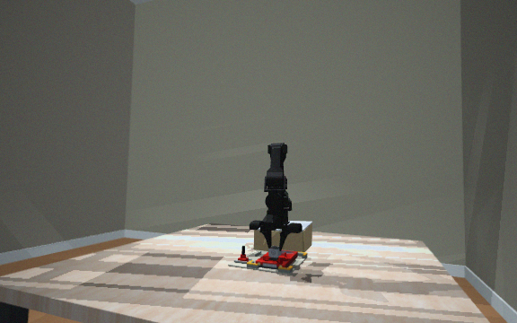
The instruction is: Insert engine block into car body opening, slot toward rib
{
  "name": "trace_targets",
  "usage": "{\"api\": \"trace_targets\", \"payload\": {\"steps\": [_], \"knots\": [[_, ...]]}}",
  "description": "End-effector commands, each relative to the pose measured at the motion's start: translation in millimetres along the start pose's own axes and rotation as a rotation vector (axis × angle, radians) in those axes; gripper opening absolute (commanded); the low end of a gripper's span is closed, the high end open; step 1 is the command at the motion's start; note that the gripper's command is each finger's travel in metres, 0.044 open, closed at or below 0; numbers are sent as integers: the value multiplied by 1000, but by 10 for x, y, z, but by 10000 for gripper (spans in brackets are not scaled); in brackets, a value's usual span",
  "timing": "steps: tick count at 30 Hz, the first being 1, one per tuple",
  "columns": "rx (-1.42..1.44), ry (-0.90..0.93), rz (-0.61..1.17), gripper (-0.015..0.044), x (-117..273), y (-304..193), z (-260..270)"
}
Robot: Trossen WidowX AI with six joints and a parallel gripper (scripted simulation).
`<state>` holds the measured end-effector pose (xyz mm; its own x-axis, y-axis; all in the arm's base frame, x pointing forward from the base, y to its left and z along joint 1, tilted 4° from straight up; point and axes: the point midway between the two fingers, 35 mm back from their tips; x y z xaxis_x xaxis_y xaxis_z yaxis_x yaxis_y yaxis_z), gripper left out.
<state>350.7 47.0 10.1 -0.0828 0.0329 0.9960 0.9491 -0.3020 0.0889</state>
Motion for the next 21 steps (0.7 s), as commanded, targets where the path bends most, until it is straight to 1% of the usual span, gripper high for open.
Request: {"api": "trace_targets", "payload": {"steps": [1, 21], "knots": [[3, -4, -3, 158, -13, 4, -6], [-10, -4, -3, 158, -57, 4, -7]]}}
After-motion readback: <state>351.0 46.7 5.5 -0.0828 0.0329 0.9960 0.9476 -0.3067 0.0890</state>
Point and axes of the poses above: the point midway between the two fingers, 35 mm back from their tips, its own x axis back along the fingers, its own z axis across the jaws, y = z × x, and after that the axes turned 14 degrees about -x, right-handed
